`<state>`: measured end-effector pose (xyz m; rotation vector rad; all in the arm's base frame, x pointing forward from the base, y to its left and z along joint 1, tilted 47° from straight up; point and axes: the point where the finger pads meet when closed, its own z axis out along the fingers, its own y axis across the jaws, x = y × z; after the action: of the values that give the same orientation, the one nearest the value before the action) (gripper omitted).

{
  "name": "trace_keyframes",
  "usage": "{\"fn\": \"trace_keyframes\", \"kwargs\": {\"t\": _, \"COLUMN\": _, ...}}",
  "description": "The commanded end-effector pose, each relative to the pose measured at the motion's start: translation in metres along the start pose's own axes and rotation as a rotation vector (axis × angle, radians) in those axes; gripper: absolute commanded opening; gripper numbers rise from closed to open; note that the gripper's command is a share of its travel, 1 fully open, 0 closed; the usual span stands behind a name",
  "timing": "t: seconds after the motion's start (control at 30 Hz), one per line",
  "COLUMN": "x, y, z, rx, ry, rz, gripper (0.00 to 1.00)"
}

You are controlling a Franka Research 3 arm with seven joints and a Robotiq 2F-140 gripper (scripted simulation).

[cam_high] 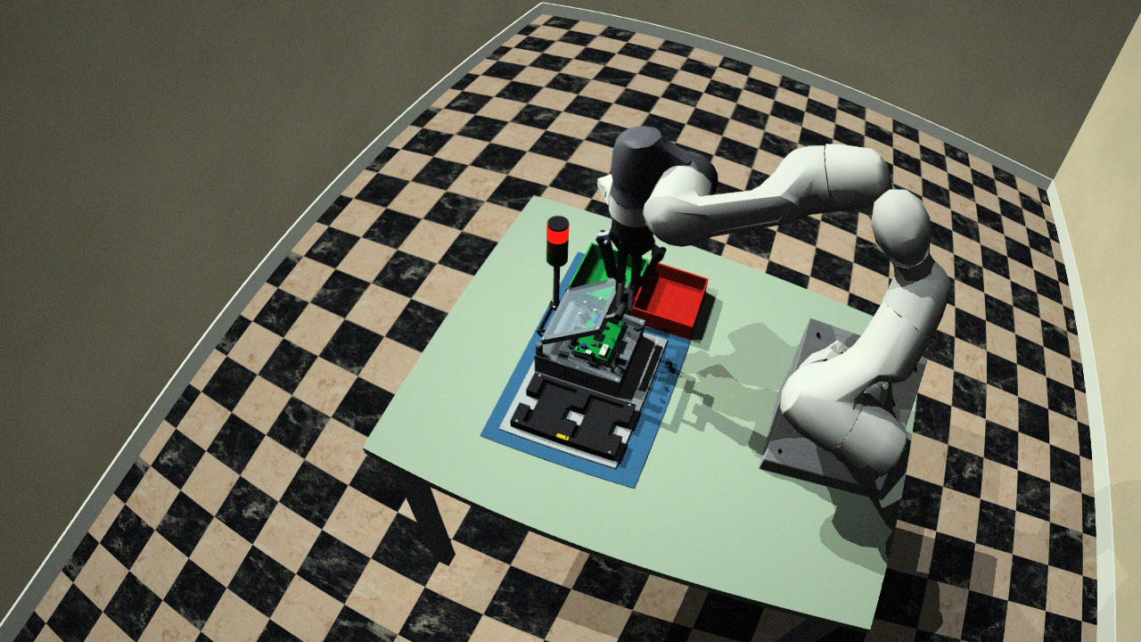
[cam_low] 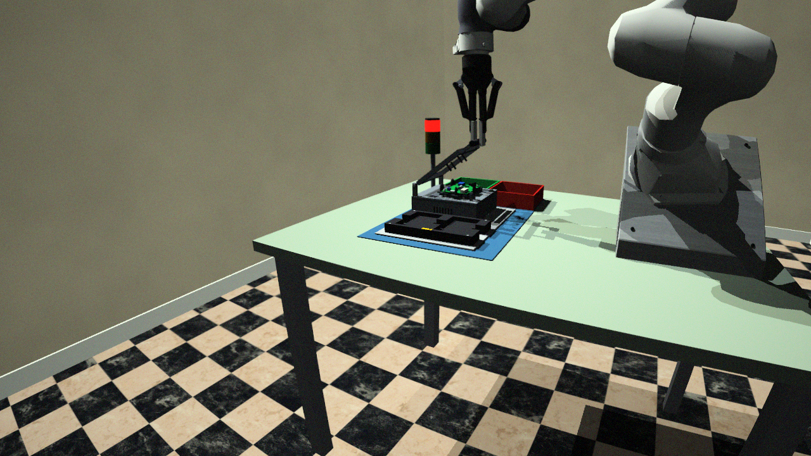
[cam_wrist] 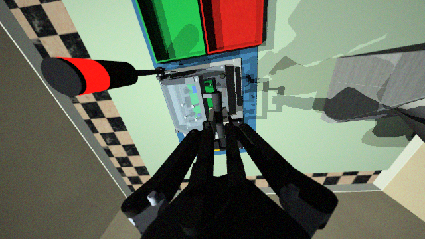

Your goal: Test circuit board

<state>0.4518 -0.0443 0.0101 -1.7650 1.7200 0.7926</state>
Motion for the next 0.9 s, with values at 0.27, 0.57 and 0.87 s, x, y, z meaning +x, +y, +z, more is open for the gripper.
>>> {"fn": "trace_keyframes", "kwargs": {"t": 0.27, "x": -0.0011, "y": -0.0055, "z": -0.0063, "rx": 0.017, "ry": 0.0, "rz": -0.001, "gripper": 0.16}}
{"fn": "trace_keyframes", "kwargs": {"t": 0.57, "x": -0.0011, "y": -0.0055, "z": -0.0063, "rx": 0.017, "ry": 0.0, "rz": -0.001, "gripper": 0.16}}
{"fn": "trace_keyframes", "kwargs": {"t": 0.87, "x": -0.0011, "y": -0.0055, "z": -0.0063, "rx": 0.017, "ry": 0.0, "rz": -0.001, "gripper": 0.16}}
